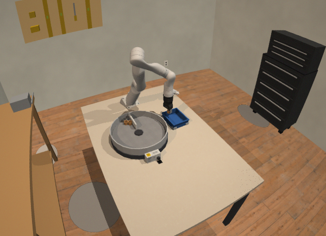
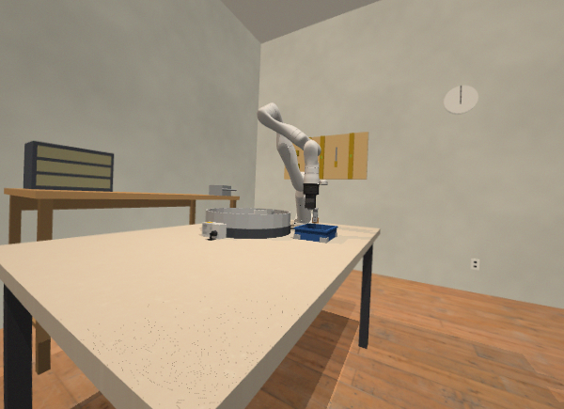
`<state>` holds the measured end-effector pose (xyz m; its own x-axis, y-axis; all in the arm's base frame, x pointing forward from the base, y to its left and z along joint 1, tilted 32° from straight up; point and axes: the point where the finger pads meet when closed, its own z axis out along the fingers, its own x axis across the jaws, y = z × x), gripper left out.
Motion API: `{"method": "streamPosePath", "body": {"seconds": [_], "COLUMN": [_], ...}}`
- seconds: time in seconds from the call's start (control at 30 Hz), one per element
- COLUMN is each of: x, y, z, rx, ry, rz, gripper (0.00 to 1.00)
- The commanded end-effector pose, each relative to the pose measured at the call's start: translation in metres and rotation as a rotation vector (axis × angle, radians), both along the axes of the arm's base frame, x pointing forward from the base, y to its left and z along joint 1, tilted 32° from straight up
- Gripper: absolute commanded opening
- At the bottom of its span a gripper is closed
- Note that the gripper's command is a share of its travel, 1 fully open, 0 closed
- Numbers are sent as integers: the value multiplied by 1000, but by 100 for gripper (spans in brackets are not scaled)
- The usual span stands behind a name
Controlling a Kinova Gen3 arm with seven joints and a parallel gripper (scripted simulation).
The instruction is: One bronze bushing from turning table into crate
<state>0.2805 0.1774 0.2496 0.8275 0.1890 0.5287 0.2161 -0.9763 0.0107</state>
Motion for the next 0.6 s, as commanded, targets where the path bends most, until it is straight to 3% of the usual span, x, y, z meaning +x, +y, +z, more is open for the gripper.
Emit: {"method": "streamPosePath", "body": {"seconds": [0.0,0.57], "x": [1,1], "y": [-1,-1], "z": [-1,-1], "rx": [0,0], "ry": [-1,-1], "rz": [-6,-6], "gripper": [0,0]}}
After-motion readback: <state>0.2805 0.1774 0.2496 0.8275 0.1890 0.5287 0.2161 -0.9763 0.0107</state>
